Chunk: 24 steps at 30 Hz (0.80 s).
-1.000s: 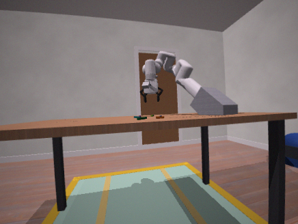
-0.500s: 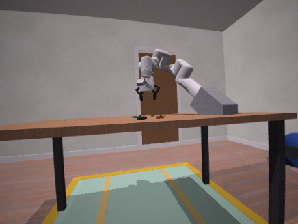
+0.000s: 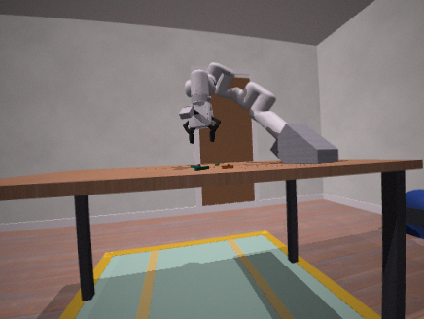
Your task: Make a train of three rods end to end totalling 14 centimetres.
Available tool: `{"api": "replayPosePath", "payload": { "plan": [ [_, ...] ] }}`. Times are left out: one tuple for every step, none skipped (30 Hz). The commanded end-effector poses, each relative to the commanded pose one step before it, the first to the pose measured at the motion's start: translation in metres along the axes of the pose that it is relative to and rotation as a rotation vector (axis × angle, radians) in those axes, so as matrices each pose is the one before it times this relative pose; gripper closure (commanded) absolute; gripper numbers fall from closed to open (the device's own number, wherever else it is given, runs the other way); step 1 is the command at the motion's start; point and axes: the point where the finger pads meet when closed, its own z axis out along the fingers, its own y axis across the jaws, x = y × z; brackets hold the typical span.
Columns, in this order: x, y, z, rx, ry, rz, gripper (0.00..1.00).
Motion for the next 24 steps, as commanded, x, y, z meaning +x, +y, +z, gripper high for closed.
{"api": "replayPosePath", "payload": {
  "plan": [
    [0.03962, -0.00820, 0.00637, -0.00241, -0.00966, 0.03196, 0.00],
    [0.00594, -0.00272, 0.00116, -0.00018, -0.00018, 0.00490, 0.00],
    [0.00400, -0.00194, 0.00082, -0.00014, -0.00013, 0.00333, 0.00],
    [0.00524, -0.00266, 0.00113, -0.00020, -0.00018, 0.00439, 0.00],
    [0.00708, -0.00383, 0.00162, -0.00030, -0.00027, 0.00600, 0.00],
    [0.00744, -0.00433, 0.00182, -0.00035, -0.00031, 0.00640, 0.00],
    [0.00699, -0.00438, 0.00184, -0.00037, -0.00031, 0.00612, 0.00],
    [0.00661, -0.00442, 0.00185, -0.00039, -0.00032, 0.00589, 0.00],
    [0.00643, -0.00459, 0.00192, -0.00042, -0.00033, 0.00584, 0.00],
    [0.00633, -0.00481, 0.00201, -0.00046, -0.00035, 0.00587, 0.00],
    [0.00621, -0.00501, 0.00210, -0.00049, -0.00036, 0.00588, 0.00],
    [0.00604, -0.00518, 0.00217, -0.00052, -0.00037, 0.00586, 0.00],
    [0.00465, -0.00421, 0.00176, -0.00043, -0.00030, 0.00461, 0.00],
    [0.00257, -0.00241, 0.00101, -0.00025, -0.00017, 0.00259, 0.00],
    [0.00101, -0.00097, 0.00041, -0.00010, -0.00007, 0.00103, 0.00],
    [0.00000, 0.00000, 0.00000, 0.00000, 0.00000, 0.00000, 0.00],
    [0.00000, 0.00000, 0.00000, 0.00000, 0.00000, 0.00000, 0.00],
    [0.00015, -0.00015, 0.00006, -0.00002, -0.00001, 0.00016, 0.00],
    [0.00000, 0.00000, 0.00000, 0.00000, 0.00000, 0.00000, 0.76],
    [0.00000, 0.00000, 0.00000, 0.00000, 0.00000, 0.00000, 0.76],
    [0.00000, 0.00000, 0.00000, 0.00000, 0.00000, 0.00000, 0.76],
    [0.00000, 0.00000, 0.00000, 0.00000, 0.00000, 0.00000, 0.76],
    [0.00000, 0.00000, 0.00000, 0.00000, 0.00000, 0.00000, 0.76],
    [0.00000, 0.00000, 0.00000, 0.00000, 0.00000, 0.00000, 0.76]
  ]
}}
